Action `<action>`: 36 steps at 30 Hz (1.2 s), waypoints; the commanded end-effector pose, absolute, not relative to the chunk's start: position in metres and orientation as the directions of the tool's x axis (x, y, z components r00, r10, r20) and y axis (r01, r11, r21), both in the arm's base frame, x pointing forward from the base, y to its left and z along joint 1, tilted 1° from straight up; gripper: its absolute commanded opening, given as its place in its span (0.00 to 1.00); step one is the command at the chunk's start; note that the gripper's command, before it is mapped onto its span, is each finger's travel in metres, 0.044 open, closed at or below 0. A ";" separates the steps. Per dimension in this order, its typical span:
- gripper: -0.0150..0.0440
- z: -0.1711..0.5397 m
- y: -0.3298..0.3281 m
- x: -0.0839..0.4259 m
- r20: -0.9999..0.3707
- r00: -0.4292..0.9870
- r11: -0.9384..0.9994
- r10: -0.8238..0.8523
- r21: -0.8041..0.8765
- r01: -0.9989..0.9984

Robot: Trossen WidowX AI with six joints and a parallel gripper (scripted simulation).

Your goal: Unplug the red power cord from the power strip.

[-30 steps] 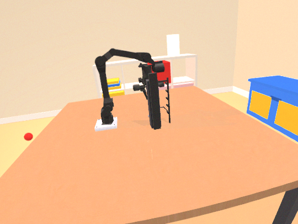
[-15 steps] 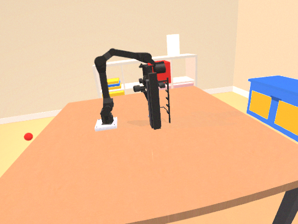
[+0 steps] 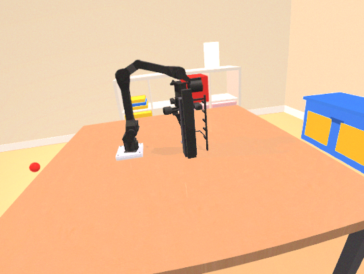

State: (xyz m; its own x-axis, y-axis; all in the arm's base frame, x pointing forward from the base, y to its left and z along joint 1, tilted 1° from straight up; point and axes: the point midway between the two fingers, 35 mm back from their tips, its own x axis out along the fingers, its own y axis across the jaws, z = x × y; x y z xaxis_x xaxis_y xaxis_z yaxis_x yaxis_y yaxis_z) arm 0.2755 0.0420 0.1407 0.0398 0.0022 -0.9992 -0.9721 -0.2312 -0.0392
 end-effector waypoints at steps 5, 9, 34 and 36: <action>0.34 0.141 0.042 0.275 -0.999 0.040 -0.231 0.002 -0.039 -0.972; 0.29 0.141 0.042 0.275 -0.999 0.040 -0.231 0.002 -0.039 -0.972; 0.25 0.141 0.073 0.270 -0.999 0.038 -0.233 0.007 -0.039 -0.972; 0.25 0.141 0.077 0.269 -0.999 0.038 -0.233 0.007 -0.039 -0.972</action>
